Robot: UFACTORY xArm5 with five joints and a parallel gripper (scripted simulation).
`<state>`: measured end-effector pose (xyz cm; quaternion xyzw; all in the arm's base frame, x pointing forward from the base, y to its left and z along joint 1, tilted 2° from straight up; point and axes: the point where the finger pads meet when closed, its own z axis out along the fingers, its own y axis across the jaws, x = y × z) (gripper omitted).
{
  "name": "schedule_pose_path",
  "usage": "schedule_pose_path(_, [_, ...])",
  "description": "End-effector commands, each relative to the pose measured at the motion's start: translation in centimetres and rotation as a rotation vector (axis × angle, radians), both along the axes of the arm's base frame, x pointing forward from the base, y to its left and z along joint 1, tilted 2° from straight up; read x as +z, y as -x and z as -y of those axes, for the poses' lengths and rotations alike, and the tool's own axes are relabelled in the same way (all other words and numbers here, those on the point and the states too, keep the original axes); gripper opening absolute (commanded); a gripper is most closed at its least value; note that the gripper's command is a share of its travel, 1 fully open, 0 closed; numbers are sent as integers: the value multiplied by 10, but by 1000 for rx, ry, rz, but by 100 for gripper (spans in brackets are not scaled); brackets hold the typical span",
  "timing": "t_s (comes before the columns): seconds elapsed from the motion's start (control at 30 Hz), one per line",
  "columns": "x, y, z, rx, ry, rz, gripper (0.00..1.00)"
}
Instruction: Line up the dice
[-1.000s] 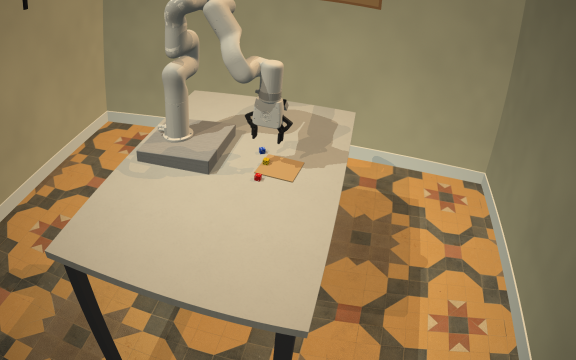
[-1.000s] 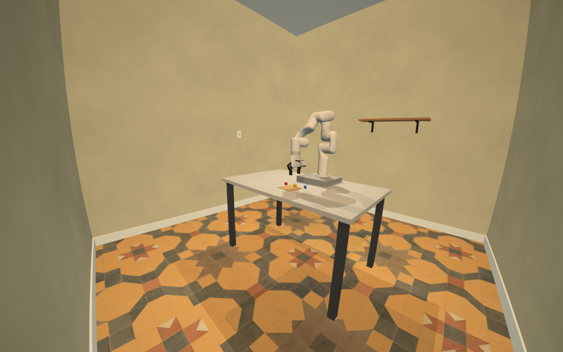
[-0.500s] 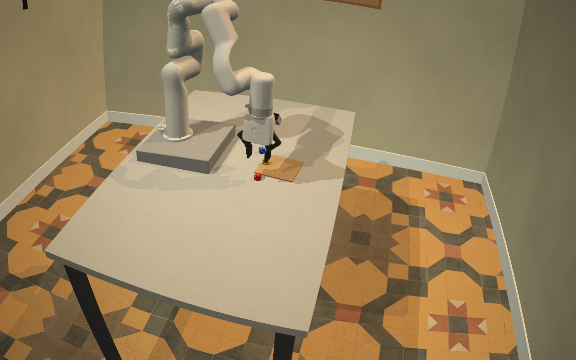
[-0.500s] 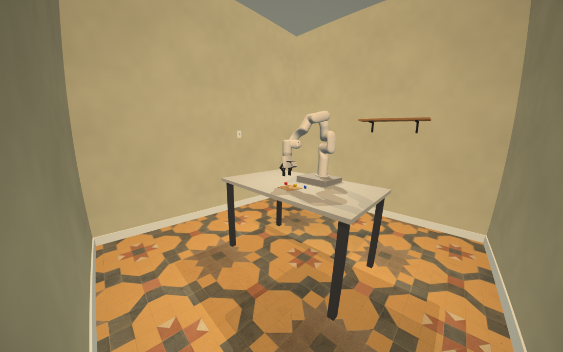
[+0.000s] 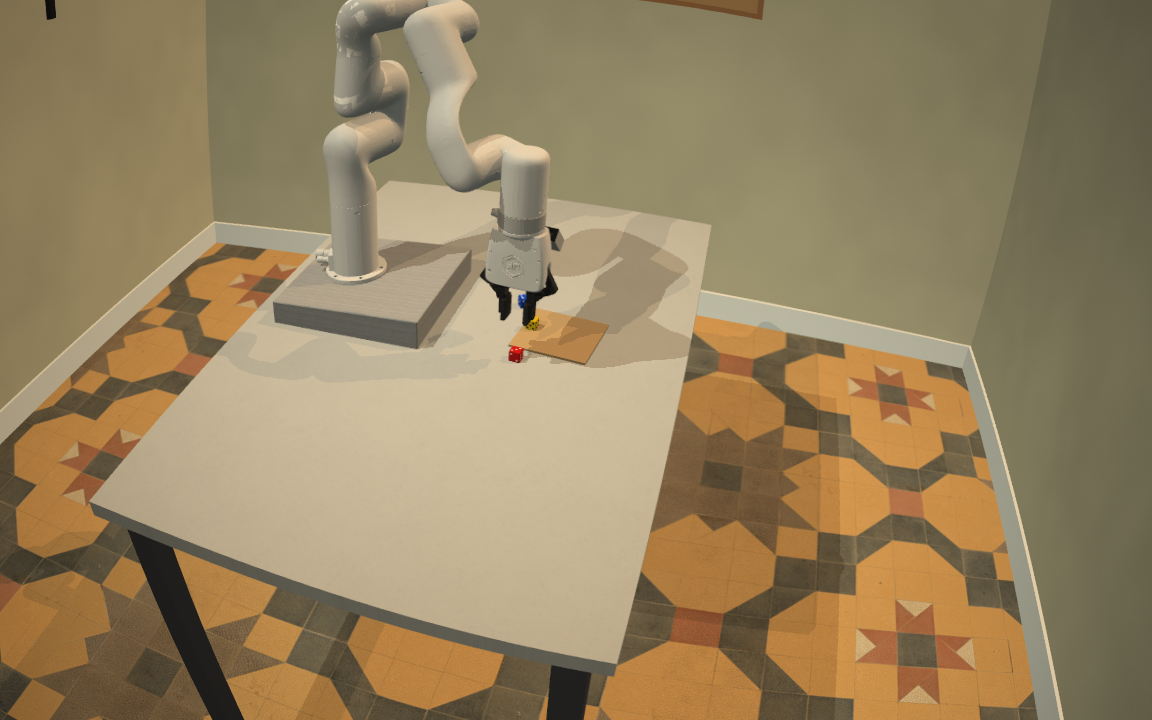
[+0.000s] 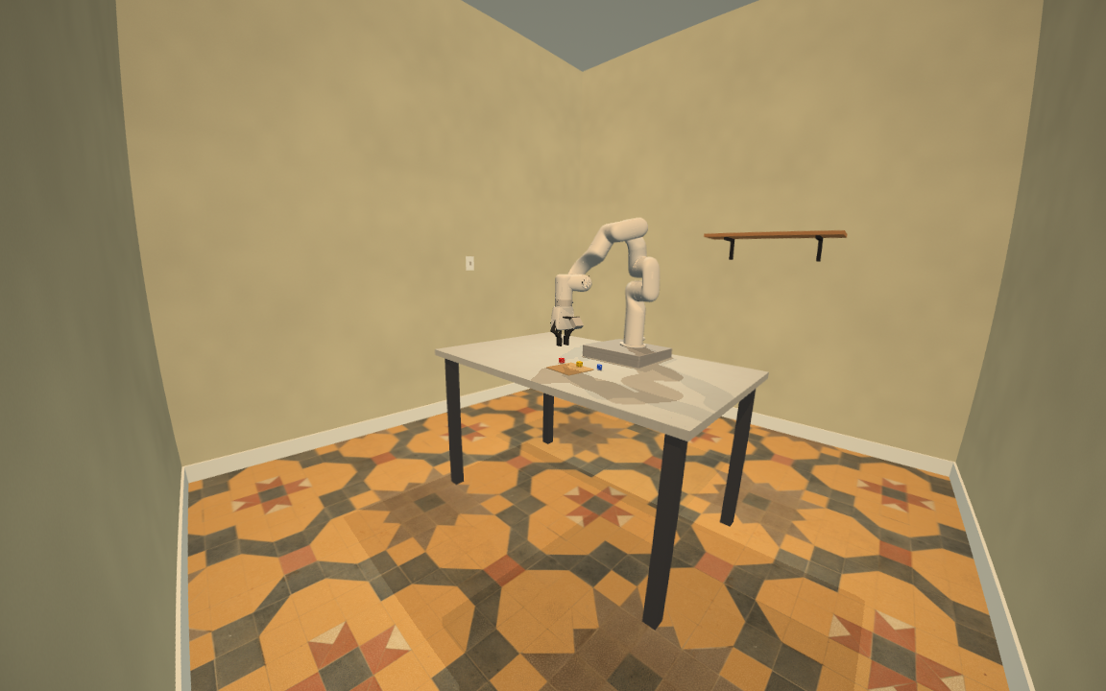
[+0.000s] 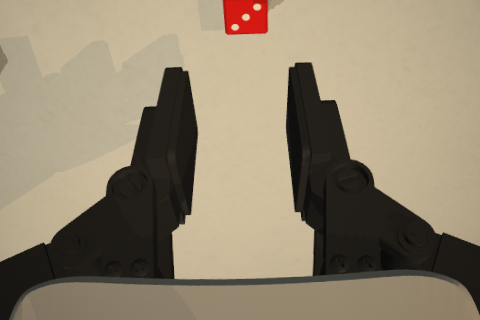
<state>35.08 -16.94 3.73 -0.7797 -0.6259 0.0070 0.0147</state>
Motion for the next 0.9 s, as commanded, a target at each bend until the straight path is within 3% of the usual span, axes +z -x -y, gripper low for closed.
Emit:
schedule_pose_path(0.0, [1, -1, 1, 0, 1, 3, 36])
schedule_pose_path(0.87, [-3, -1, 0, 0, 1, 3, 36])
